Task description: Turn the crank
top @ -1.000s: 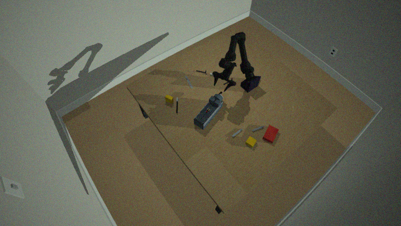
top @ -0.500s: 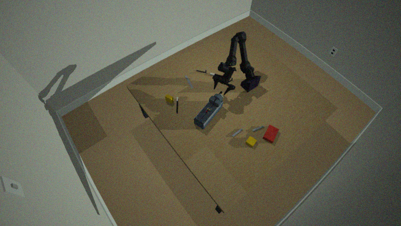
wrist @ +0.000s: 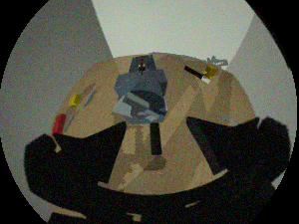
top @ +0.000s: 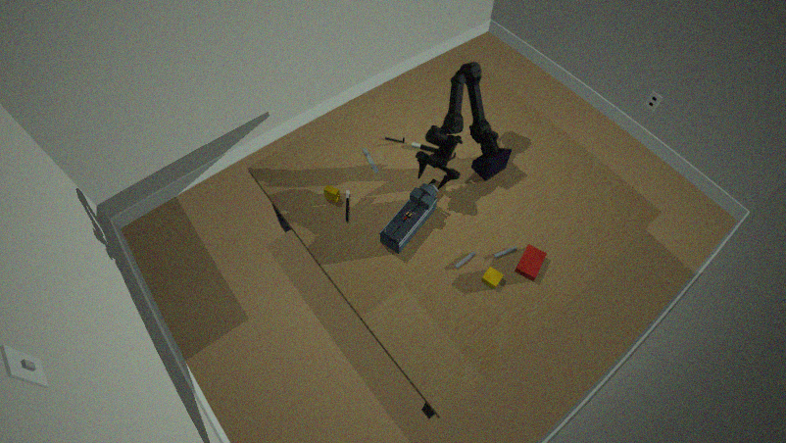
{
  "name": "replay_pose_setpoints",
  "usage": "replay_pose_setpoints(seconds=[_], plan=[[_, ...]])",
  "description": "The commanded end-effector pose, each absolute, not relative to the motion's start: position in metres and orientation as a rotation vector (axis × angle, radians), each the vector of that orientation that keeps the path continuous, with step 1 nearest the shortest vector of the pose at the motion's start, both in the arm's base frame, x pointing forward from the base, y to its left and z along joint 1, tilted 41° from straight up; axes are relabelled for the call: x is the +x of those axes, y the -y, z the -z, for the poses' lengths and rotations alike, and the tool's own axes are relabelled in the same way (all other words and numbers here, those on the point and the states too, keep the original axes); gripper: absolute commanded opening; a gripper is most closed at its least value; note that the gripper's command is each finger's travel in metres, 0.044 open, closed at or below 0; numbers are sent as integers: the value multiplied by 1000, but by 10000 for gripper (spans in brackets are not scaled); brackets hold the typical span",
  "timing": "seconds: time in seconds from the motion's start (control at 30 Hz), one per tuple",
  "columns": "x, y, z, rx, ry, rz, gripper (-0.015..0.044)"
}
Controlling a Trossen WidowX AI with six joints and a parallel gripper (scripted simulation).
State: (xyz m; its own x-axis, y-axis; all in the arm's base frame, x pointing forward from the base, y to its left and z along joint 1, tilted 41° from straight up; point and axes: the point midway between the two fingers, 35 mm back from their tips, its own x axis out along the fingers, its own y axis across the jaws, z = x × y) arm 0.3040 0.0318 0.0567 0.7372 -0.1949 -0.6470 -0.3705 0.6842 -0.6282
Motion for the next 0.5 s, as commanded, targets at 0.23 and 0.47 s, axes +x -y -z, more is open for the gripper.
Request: replay_pose_setpoints(seconds=[0.23,0.47], plan=[[305,-19,-38,-837,-770,-116,440],[306,-12,-30,-838,-769,-115,440]])
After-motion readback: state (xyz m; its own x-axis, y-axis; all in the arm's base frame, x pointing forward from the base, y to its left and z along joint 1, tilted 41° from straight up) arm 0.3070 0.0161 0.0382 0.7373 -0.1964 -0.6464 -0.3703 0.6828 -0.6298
